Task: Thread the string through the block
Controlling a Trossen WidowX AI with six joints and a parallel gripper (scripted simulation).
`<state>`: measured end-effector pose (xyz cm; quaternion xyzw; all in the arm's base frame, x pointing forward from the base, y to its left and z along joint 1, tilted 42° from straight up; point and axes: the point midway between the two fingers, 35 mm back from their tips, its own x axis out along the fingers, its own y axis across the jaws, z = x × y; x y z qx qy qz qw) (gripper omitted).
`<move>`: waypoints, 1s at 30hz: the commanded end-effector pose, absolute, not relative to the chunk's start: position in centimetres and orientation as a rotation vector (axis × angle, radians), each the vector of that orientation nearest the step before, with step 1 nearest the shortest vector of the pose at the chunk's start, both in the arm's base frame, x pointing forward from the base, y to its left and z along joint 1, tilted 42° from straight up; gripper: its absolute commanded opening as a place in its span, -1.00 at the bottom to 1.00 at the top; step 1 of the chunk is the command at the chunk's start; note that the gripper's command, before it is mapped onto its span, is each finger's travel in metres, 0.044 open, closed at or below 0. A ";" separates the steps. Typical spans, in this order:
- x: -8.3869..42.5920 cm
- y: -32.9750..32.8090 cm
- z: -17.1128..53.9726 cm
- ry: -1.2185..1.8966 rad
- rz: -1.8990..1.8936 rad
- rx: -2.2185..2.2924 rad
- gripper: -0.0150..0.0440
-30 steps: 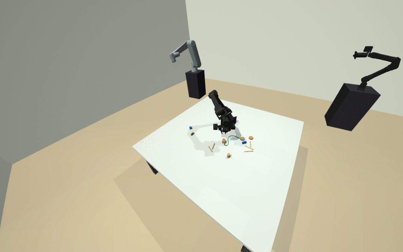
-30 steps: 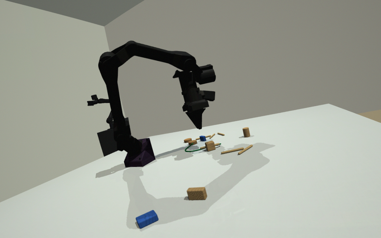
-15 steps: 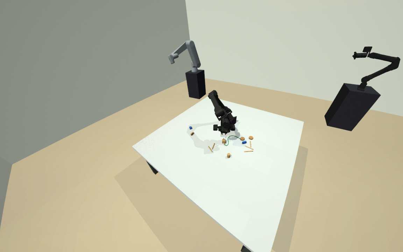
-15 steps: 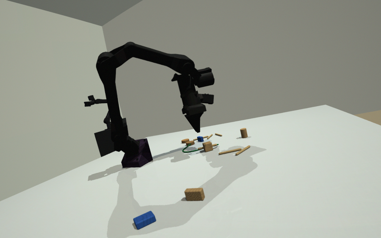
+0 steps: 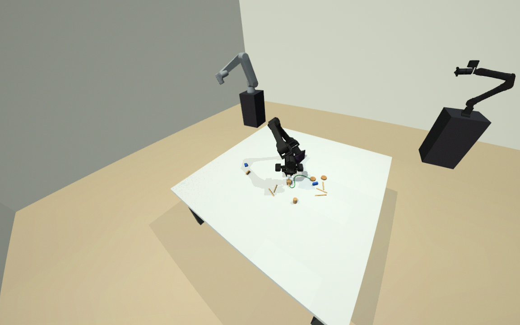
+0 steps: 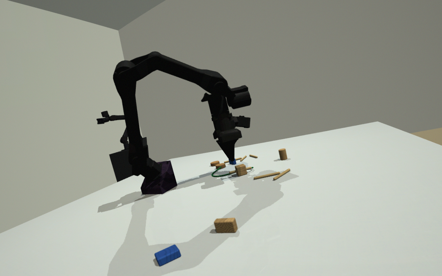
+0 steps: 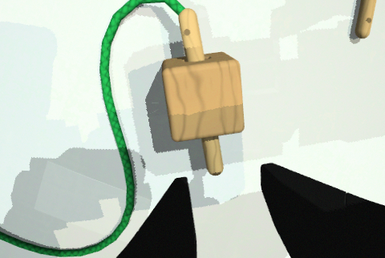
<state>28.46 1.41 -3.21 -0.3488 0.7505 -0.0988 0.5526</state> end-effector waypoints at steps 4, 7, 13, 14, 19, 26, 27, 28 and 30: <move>28.2 0.6 -4.1 1.776 -0.233 -0.835 -0.07; 28.1 0.3 -4.5 1.776 -0.233 -0.835 -0.07; 27.9 -0.4 -5.2 1.776 -0.234 -0.836 -0.07; 27.8 -0.5 -5.3 1.776 -0.234 -0.836 -0.07; 27.6 -1.0 -5.9 1.776 -0.235 -0.836 -0.07; 27.4 -1.6 -6.5 1.777 -0.236 -0.837 -0.07; 27.4 -1.6 -6.5 1.777 -0.236 -0.837 -0.07; 27.4 -1.6 -6.5 1.777 -0.236 -0.837 -0.07; 27.5 -1.5 -6.4 1.777 -0.238 -0.827 -0.16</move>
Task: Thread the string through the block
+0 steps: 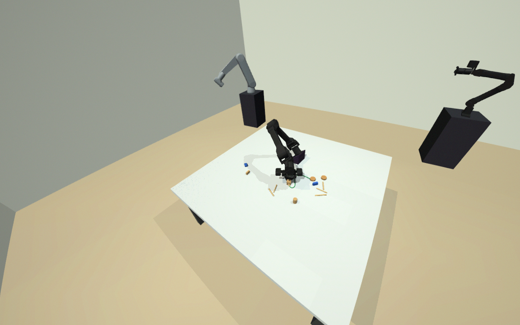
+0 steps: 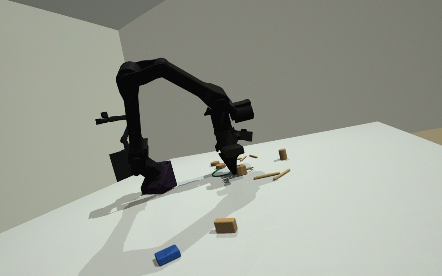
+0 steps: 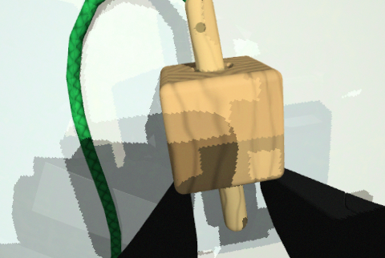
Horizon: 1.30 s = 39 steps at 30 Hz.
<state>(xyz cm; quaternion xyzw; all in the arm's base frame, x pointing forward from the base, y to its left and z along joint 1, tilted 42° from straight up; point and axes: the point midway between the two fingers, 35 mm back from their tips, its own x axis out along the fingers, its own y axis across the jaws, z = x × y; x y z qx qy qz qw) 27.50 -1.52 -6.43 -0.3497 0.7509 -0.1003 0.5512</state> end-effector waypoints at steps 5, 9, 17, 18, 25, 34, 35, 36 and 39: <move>27.5 -1.5 -6.4 1.777 -0.238 -0.827 -0.49; 27.5 -1.5 -6.4 1.777 -0.238 -0.827 -0.49; 27.4 -1.5 -6.5 1.736 -0.243 -0.809 -0.49; 27.4 -1.5 -6.6 1.725 -0.243 -0.805 -0.49; 27.2 -1.5 -6.5 1.715 -0.241 -0.802 -0.49; 26.1 -1.7 -6.2 1.716 -0.241 -0.804 -0.49; 26.0 -1.7 -6.2 1.716 -0.241 -0.804 -0.49; 25.9 -1.8 -6.1 1.716 -0.241 -0.805 -0.49; 25.6 -1.9 -6.0 1.716 -0.241 -0.805 -0.49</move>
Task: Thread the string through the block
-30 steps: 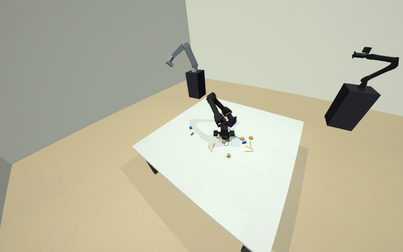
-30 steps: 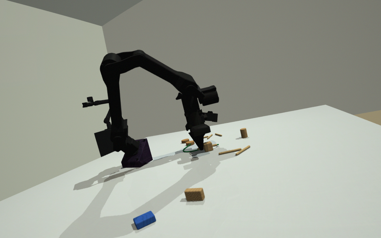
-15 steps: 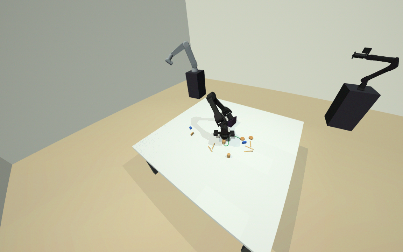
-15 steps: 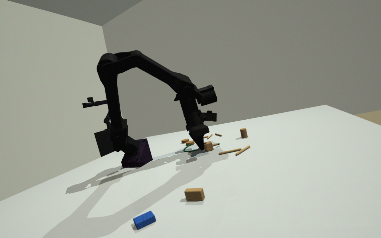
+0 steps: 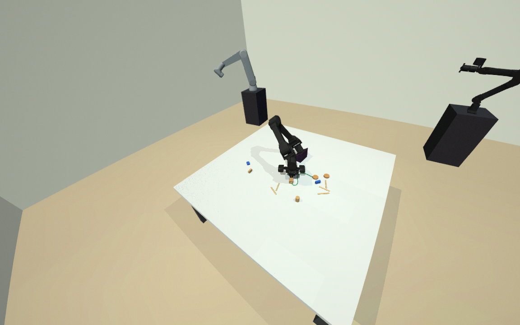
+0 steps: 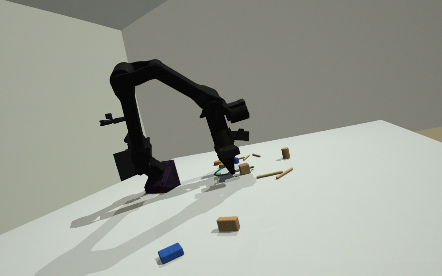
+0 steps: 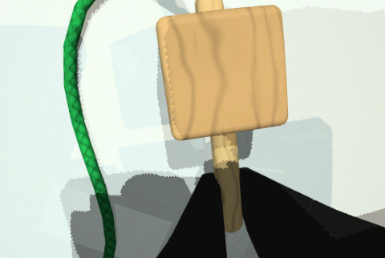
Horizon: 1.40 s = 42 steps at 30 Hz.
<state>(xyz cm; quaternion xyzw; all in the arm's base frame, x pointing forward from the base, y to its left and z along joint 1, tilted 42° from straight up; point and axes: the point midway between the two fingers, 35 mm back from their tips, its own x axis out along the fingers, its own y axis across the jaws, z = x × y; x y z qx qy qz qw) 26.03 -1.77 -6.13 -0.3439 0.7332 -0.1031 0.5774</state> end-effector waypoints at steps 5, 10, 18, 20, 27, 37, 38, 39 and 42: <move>25.0 -2.0 -5.8 1.717 -0.241 -0.805 -0.49; 24.5 -2.1 -5.6 1.719 -0.237 -0.810 -0.49; 23.7 -2.3 -5.3 1.729 -0.207 -0.837 -0.49; 23.5 -2.4 -5.2 1.732 -0.197 -0.846 -0.49; 22.7 -2.5 -4.9 1.743 -0.159 -0.880 -0.49; 21.7 -2.8 -4.5 1.757 -0.096 -0.934 -0.49; 21.6 -2.8 -4.5 1.758 -0.090 -0.939 -0.49; 21.5 -2.9 -4.4 1.760 -0.083 -0.945 -0.49; 21.3 -3.0 -4.3 1.762 -0.064 -0.960 -0.49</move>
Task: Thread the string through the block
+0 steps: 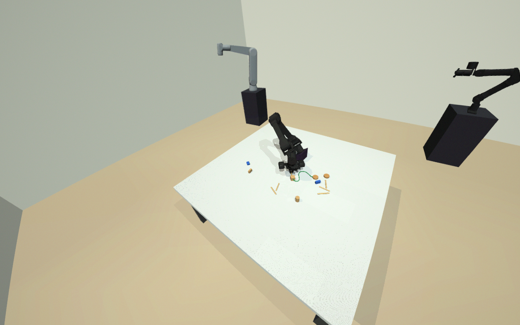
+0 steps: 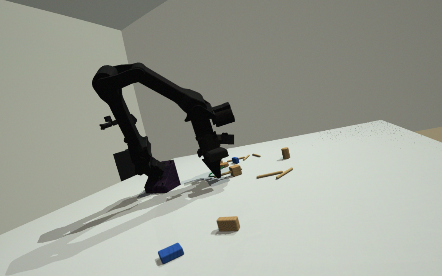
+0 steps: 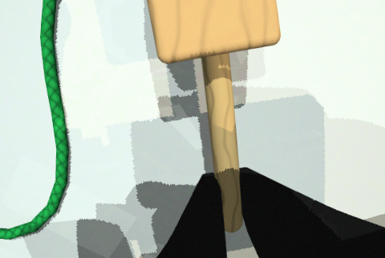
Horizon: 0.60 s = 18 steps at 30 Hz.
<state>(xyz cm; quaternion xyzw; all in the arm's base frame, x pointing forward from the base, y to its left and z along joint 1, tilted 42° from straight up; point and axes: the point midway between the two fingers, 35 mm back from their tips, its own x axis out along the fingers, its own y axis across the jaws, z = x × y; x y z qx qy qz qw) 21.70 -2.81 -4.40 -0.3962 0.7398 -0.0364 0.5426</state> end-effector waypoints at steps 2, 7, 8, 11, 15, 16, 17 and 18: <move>21.1 -3.0 -4.2 1.766 -0.053 -0.970 -0.49; 20.7 -3.2 -4.0 1.772 -0.021 -0.994 -0.49; 20.6 -3.3 -3.9 1.773 -0.015 -0.999 -0.49; 20.3 -3.4 -3.8 1.777 0.002 -1.013 -0.49; 20.0 -3.6 -3.6 1.780 0.024 -1.029 -0.49; 19.9 -3.6 -3.5 1.781 0.029 -1.033 -0.49; 19.9 -3.7 -3.5 1.782 0.035 -1.037 -0.49; 19.8 -3.7 -3.4 1.783 0.040 -1.040 -0.49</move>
